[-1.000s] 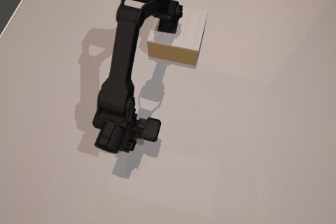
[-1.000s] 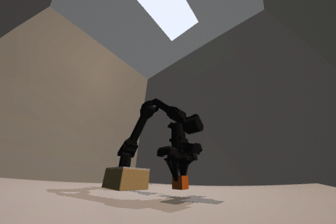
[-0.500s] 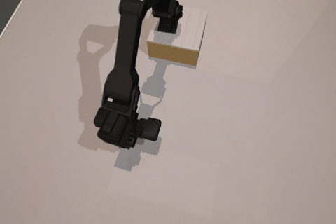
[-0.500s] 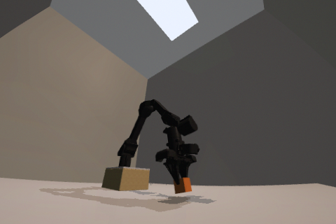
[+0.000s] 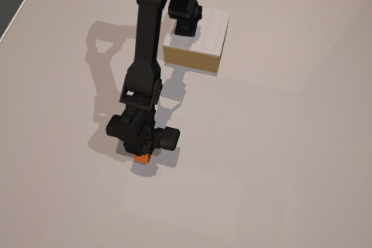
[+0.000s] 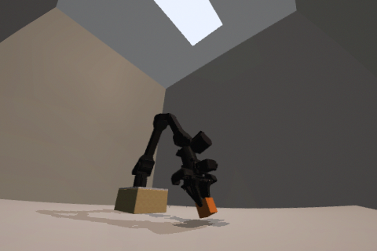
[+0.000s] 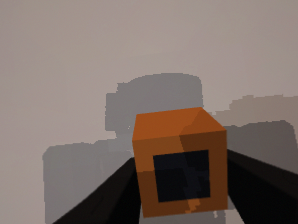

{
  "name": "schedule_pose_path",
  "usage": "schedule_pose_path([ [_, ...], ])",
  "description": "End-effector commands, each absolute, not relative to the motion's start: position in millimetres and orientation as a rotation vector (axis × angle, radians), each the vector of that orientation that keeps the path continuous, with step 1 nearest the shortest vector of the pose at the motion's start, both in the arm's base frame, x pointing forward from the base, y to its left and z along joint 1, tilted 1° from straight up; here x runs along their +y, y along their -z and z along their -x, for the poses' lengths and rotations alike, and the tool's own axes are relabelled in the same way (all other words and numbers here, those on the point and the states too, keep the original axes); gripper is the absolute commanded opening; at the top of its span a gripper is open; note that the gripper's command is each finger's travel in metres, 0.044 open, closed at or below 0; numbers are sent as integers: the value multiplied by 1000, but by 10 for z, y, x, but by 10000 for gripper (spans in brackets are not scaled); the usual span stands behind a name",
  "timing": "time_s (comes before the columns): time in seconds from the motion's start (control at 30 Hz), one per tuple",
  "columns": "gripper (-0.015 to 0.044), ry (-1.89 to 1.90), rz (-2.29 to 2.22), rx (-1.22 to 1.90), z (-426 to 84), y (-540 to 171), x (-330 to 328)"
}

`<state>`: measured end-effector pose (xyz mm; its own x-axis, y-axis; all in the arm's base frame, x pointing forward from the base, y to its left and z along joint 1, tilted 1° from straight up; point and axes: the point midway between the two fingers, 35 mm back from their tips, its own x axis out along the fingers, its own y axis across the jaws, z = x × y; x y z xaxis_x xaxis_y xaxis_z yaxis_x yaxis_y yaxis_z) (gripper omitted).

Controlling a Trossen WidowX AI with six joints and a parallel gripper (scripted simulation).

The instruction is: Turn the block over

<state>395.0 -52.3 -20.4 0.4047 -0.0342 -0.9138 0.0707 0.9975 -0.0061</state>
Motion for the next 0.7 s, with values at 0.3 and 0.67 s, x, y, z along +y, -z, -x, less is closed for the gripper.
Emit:
schedule_pose_path([
  [0.3,0,62,-26,1020,-3912,168,-514],
  [0.67,0,64,-24,859,-4012,390,-531],
])
